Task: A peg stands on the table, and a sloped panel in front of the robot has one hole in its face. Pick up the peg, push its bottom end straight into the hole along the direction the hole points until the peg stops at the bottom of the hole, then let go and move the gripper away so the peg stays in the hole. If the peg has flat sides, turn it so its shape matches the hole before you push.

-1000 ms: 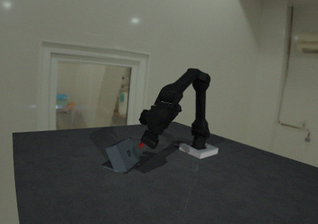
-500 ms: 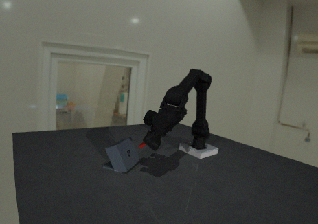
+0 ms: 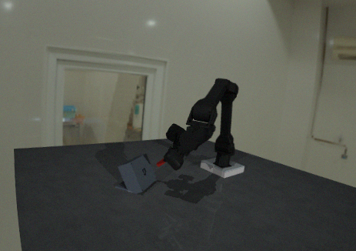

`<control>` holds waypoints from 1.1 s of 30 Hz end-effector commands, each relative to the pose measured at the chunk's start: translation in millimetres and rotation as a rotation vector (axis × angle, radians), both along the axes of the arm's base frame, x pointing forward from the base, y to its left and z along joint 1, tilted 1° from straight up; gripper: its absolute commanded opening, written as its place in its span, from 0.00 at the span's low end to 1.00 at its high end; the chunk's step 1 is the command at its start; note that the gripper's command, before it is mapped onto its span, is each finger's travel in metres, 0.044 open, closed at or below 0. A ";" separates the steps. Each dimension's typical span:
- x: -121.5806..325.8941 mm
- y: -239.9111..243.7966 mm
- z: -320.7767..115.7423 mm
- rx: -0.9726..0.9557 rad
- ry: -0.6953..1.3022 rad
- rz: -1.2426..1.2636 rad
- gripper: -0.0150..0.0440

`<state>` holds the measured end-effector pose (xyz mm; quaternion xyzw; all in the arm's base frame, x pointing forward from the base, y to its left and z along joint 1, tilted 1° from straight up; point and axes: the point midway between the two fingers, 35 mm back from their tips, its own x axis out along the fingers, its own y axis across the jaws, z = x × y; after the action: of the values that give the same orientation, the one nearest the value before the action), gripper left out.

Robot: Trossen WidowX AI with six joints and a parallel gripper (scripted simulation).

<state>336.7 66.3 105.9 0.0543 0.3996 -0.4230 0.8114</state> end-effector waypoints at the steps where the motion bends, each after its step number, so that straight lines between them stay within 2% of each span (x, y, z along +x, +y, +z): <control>1: 0.1 4.8 0.6 -0.009 -0.033 -0.002 0.25; 33: -5.9 47.0 6.4 -0.032 -0.280 0.006 0.25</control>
<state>331.3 109.3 111.5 0.0933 0.2885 -0.4170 0.8569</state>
